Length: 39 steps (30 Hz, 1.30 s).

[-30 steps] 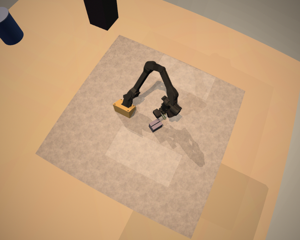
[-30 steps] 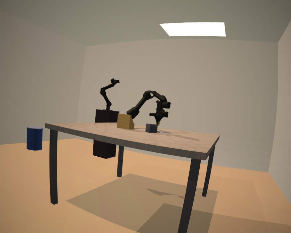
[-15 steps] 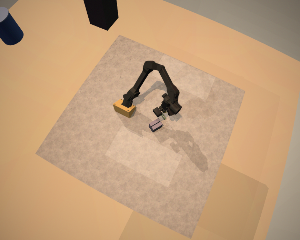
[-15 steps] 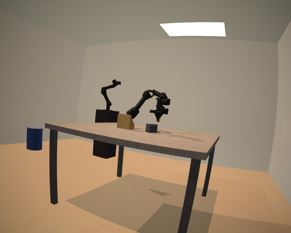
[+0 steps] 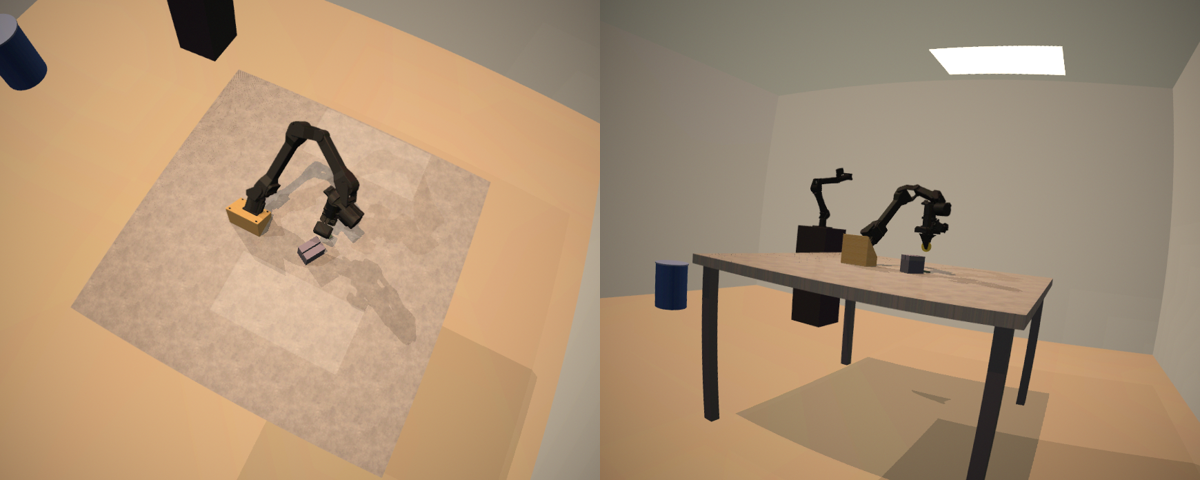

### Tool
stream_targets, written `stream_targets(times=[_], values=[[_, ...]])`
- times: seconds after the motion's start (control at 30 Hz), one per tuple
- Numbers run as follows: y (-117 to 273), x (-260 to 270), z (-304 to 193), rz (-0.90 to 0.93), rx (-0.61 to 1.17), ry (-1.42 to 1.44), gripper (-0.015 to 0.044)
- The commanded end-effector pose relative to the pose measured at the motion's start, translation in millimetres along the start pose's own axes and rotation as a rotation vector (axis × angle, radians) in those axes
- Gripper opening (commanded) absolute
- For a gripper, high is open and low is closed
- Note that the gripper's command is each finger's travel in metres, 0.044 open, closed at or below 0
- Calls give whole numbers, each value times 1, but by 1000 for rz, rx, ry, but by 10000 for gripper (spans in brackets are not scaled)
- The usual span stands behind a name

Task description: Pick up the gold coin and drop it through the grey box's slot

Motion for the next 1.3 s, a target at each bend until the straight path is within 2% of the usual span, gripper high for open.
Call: stream_targets(times=[0.0,0.87,1.27], values=[[2,0,1,-7,-3,124,0],[3,-1,1,-8,1,1008,0],[4,-14,-2,-11,3,1030,0]])
Point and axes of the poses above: the point midway between the two fingers, 35 mm back from their tips, its own y axis back along the fingers, its own x axis across the jaws, z = x × y, the point moved 7 cm from there along y, back along the fingers, and after that the axes turned 13 degrees about y, right-handed, at the moved point
